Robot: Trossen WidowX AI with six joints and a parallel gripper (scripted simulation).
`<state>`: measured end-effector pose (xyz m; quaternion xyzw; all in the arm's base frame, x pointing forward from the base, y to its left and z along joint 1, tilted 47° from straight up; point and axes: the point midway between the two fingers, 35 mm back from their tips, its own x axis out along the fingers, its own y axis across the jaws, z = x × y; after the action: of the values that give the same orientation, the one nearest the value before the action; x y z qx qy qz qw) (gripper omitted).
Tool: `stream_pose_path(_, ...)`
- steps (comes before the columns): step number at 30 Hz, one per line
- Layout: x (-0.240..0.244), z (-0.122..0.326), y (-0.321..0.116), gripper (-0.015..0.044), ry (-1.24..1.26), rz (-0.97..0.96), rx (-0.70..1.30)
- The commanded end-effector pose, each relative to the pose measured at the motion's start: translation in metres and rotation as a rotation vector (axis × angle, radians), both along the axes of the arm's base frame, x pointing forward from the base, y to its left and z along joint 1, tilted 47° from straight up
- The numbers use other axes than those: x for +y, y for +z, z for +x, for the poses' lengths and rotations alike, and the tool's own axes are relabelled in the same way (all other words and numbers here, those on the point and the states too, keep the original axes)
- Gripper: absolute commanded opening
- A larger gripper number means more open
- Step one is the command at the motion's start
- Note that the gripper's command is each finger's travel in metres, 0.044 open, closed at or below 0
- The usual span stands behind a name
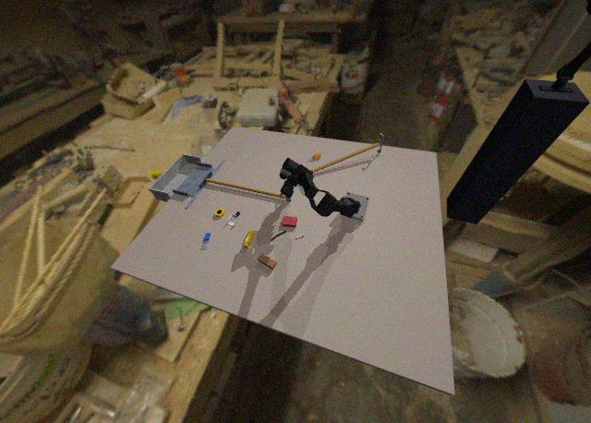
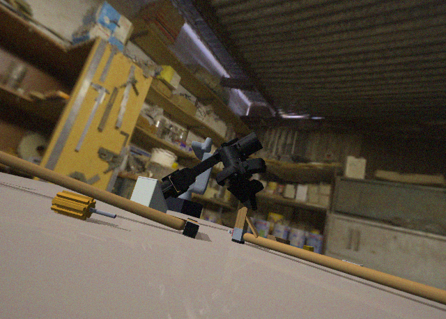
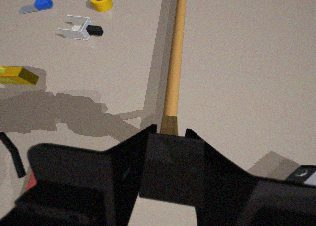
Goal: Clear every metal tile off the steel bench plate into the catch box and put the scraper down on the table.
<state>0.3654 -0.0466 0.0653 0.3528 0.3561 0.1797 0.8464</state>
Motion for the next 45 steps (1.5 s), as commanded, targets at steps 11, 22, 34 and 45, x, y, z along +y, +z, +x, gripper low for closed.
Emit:
stream_pose_path(11,0.000,0.020,0.007,0.0000,-0.003,-0.008,-0.013)
stream_pose_path(22,0.001,0.035,0.009,0.0000,-0.003,-0.008,-0.014)
stream_pose_path(34,0.003,0.048,0.012,0.0000,-0.003,-0.007,-0.015)
stream_pose_path(45,0.002,0.061,0.015,0.0000,-0.003,-0.007,-0.015)
